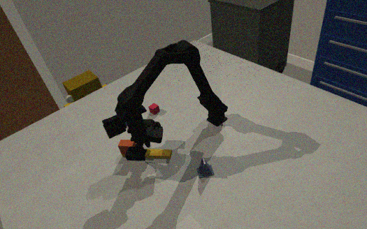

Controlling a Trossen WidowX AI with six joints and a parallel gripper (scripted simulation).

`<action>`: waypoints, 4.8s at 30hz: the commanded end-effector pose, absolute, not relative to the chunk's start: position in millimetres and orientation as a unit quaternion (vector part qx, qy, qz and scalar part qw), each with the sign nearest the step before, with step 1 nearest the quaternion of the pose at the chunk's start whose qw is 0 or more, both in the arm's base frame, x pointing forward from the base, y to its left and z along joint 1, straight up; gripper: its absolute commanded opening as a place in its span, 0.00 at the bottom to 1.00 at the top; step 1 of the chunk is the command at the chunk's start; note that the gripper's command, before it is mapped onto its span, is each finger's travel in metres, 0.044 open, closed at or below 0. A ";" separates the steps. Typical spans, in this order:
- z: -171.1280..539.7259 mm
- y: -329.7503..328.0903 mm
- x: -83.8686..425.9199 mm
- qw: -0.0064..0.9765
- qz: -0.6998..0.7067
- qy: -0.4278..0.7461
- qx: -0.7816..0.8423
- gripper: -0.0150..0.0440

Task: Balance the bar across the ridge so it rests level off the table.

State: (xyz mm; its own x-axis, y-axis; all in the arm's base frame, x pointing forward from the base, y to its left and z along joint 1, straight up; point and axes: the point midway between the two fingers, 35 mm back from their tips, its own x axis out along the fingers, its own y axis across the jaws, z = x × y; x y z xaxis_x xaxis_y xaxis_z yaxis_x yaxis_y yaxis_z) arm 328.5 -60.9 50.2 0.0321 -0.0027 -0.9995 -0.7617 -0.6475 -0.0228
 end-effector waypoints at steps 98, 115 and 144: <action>163.3 75.9 293.1 0.246 0.657 0.234 -0.674 0.25; 163.2 131.1 255.1 0.218 0.668 0.204 -0.682 0.25; 150.2 177.6 197.3 0.185 0.679 0.170 -0.689 0.25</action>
State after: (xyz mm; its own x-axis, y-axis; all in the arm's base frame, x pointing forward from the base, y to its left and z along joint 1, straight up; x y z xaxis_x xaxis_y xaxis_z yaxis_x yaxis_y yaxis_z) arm 198.3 177.4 153.5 0.0177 0.0166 -0.9997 -0.4822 -0.8758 -0.0231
